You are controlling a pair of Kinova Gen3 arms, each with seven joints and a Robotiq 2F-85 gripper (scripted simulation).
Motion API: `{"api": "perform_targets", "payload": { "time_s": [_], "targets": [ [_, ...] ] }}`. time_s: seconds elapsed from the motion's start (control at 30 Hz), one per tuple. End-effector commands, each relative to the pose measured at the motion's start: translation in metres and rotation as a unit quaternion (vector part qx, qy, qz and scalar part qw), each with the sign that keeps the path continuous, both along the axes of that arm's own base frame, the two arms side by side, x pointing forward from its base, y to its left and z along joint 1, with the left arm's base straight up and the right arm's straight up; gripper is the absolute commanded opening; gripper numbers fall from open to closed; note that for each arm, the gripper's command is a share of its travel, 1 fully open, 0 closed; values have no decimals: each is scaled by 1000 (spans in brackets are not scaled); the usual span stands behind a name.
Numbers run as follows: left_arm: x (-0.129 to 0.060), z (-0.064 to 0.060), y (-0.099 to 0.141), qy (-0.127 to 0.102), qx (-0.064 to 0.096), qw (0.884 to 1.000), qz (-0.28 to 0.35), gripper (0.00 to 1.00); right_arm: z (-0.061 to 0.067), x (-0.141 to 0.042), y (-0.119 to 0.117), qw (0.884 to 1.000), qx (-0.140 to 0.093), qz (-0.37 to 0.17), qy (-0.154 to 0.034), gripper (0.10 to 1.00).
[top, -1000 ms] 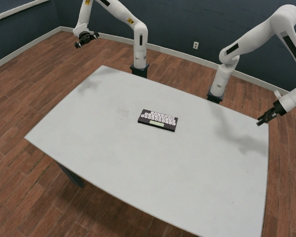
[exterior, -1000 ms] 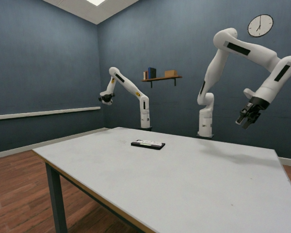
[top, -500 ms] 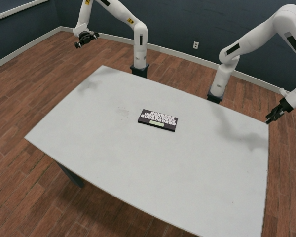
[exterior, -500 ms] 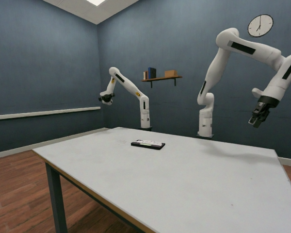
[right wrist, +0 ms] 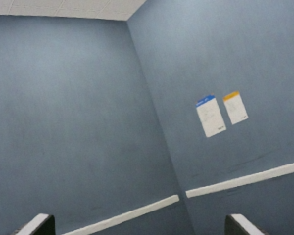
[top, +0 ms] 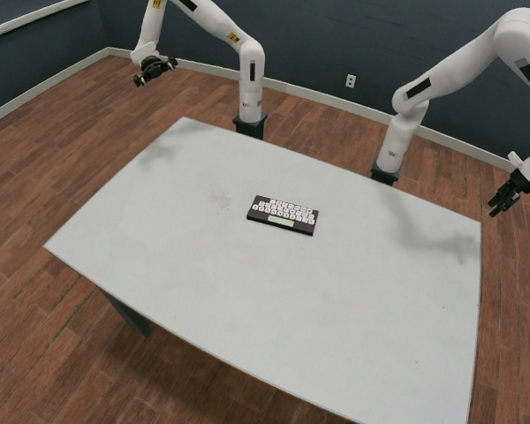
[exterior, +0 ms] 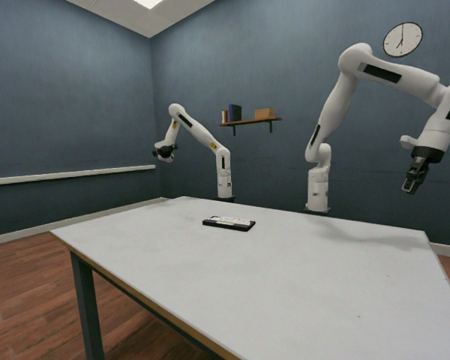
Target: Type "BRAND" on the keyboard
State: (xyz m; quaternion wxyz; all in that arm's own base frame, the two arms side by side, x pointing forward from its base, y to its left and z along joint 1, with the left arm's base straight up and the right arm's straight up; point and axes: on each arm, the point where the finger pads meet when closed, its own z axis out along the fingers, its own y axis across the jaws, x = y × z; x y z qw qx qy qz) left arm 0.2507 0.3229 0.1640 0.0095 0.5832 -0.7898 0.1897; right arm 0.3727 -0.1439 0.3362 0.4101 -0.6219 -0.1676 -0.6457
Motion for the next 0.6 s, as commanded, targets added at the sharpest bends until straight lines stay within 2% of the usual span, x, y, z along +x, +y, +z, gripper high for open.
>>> {"api": "perform_targets", "payload": {
  "time_s": [0.0,0.3,0.37,0.4,0.57],
  "targets": [
    [-14,2,13,6,13,1000,6,1000,1,0,0,1000,0,0,-1,1000],
    [-46,5,38,23,37,999,26,1000,1,0,0,1000,0,0,-1,1000],
    [-46,5,38,23,37,999,26,1000,1,0,0,1000,0,0,-1,1000],
    [-55,6,44,27,43,998,31,1000,1,0,0,1000,0,0,-1,1000],
    [-71,8,56,36,54,997,42,1000,1,0,0,1000,0,0,-1,1000]
  ]
}}
